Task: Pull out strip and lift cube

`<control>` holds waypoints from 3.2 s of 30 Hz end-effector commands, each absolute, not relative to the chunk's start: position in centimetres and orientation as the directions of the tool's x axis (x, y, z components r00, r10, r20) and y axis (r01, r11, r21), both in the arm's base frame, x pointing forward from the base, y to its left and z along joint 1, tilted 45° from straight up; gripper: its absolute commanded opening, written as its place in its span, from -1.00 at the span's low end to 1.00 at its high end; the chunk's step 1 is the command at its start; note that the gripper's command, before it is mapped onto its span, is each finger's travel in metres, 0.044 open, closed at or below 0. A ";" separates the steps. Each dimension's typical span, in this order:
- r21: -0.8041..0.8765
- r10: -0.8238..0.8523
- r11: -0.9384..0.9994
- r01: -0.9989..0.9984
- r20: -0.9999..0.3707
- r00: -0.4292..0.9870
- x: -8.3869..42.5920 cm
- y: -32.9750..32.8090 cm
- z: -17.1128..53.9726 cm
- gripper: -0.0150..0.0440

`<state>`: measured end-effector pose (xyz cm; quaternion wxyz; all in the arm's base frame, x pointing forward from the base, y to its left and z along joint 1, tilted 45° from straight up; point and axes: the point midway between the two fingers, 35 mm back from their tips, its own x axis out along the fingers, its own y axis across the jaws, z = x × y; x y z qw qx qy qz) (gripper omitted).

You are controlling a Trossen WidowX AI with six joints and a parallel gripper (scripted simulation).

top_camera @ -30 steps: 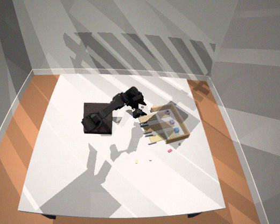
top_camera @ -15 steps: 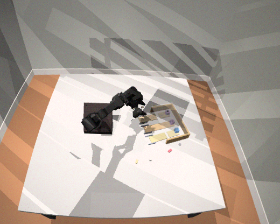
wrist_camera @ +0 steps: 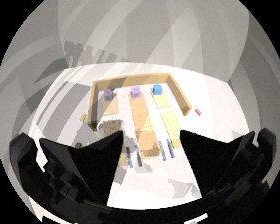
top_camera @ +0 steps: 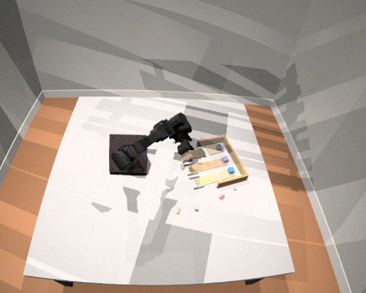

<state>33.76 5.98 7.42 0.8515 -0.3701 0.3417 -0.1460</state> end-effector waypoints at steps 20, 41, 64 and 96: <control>-0.681 -0.701 0.702 -0.207 -0.712 -0.036 39.1 -2.8 2.2 -0.49; -0.681 -0.701 0.703 -0.207 -0.713 -0.036 39.1 -3.5 1.4 -0.49; -0.681 -0.702 0.702 -0.207 -0.712 -0.036 38.8 -6.1 -1.3 -0.49; -0.683 -0.703 0.700 -0.207 -0.710 -0.036 38.4 -7.7 -2.8 -0.49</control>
